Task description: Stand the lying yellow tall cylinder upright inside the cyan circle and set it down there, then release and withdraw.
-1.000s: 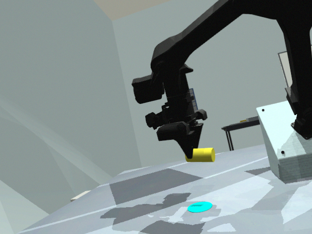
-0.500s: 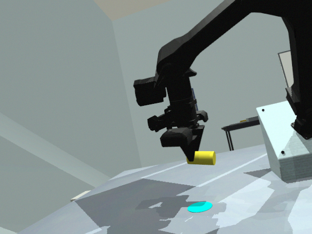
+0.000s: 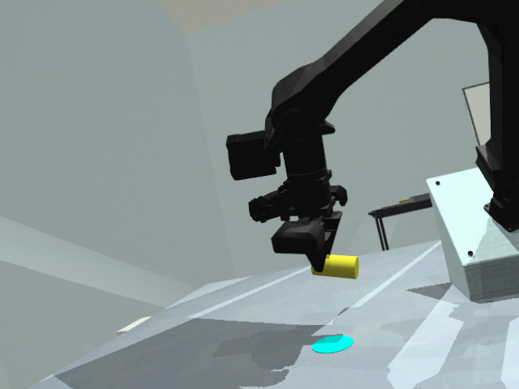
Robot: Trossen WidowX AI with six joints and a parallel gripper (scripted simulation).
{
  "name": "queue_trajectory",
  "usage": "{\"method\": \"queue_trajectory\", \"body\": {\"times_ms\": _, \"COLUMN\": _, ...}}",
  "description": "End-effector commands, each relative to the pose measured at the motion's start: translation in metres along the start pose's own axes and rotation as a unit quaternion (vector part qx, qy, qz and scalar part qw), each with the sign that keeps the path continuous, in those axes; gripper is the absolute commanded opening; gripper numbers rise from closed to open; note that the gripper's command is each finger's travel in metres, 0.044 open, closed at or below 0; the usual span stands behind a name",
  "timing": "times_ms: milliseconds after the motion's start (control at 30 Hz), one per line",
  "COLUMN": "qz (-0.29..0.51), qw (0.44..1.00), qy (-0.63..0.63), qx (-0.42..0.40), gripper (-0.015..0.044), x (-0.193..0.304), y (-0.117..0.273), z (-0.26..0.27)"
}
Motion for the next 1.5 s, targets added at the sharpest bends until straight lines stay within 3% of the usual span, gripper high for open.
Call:
{"method": "queue_trajectory", "body": {"times_ms": 0, "qz": -0.014, "qw": 1.0, "qy": 0.002, "qx": 0.006, "gripper": 0.0105, "x": 0.003, "y": 0.001, "z": 0.002}}
{"method": "queue_trajectory", "body": {"times_ms": 1467, "qz": -0.142, "qw": 0.988, "qy": 0.01, "qx": 0.053, "gripper": 0.0105, "x": 0.022, "y": -0.015, "z": 0.01}}
Point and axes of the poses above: the point midway between the two fingers, 35 mm back from their tips, its own y axis back along the fingers, its own z axis across the jaws, x = y × z, the point moved 9 cm from there along y, back along the fingers, and after that the axes turned 7 degrees about -y, right-handed, at the moved point
